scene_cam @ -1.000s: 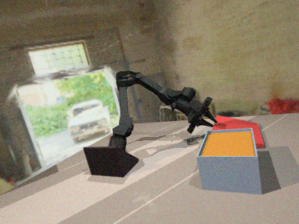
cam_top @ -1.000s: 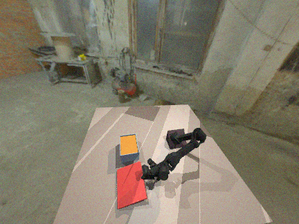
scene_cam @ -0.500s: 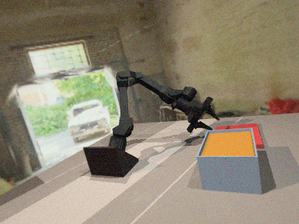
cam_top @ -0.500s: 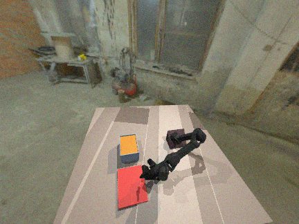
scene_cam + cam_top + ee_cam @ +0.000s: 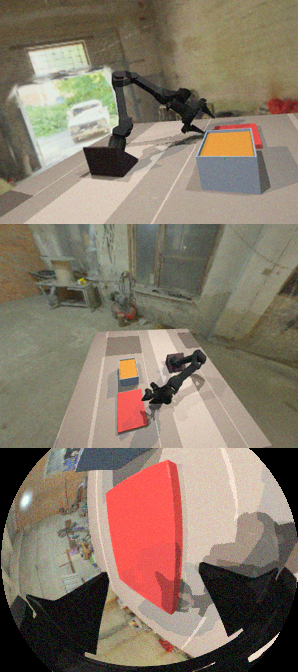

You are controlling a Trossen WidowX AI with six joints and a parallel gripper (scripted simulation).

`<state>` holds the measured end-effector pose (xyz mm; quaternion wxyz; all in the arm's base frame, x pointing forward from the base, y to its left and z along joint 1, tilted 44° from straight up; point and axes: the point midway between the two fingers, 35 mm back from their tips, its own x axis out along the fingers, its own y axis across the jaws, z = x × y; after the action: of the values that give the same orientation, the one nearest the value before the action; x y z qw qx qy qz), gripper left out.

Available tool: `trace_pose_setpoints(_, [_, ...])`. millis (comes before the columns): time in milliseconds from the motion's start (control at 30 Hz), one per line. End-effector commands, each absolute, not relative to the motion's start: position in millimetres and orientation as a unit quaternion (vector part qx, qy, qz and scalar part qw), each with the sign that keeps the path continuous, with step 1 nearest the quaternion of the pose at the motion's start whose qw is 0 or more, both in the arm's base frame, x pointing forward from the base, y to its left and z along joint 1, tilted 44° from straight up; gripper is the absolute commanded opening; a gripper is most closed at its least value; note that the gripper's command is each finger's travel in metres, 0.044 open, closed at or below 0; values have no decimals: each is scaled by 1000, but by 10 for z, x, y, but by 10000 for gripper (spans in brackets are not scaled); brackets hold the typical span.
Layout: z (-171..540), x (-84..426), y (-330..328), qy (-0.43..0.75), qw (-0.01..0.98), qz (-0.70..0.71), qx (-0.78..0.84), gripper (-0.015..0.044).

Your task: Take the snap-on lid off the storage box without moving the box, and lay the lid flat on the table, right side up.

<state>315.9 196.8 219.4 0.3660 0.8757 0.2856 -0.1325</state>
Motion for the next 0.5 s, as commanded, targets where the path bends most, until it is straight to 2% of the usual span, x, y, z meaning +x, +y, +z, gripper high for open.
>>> trace_pose_setpoints(0, [2196,3054,1961,284,363,-133,877,440])
trace_pose_setpoints(467, [2189,2775,1978,284,363,-133,877,440])
